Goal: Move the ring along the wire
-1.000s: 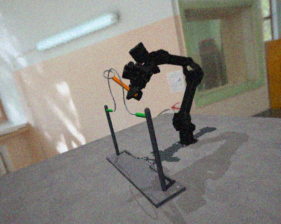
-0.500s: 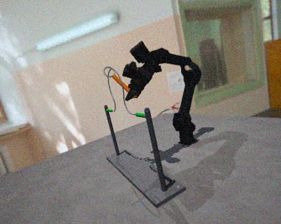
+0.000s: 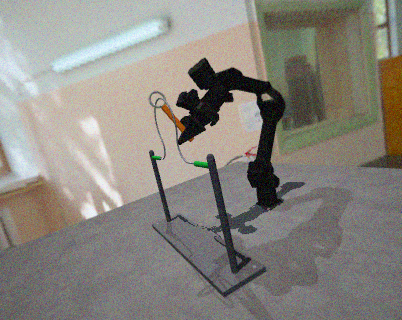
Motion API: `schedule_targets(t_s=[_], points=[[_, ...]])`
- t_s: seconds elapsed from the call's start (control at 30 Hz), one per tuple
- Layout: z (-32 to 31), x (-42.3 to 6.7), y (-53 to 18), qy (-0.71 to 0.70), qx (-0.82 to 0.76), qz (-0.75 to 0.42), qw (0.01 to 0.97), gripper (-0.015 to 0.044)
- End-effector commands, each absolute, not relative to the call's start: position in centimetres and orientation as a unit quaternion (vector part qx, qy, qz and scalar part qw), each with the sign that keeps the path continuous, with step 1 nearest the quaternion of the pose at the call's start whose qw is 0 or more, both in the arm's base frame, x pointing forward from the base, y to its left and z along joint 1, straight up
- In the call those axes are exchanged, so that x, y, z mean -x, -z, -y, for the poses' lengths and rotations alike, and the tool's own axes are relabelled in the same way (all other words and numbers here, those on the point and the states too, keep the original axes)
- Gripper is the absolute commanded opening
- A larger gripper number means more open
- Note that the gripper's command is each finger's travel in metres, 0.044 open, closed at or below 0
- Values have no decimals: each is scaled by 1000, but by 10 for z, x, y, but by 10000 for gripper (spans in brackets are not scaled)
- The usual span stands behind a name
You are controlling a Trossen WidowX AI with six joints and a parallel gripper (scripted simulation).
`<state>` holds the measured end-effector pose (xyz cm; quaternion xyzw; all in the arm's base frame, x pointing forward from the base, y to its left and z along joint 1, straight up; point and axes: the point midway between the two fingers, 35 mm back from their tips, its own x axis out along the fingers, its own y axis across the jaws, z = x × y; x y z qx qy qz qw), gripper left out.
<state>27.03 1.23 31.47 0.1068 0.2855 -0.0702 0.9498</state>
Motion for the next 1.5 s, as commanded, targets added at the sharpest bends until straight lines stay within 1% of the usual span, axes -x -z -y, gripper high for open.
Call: schedule_targets(t_s=[0.0, 0.73, 1.47], points=[[-9, -271, -313, 82, -74, -289, 951, -150], [3, -270, -312, 129, 75, -284, 947, -150], [15, -268, -316, 171, 220, -271, 921, -150]])
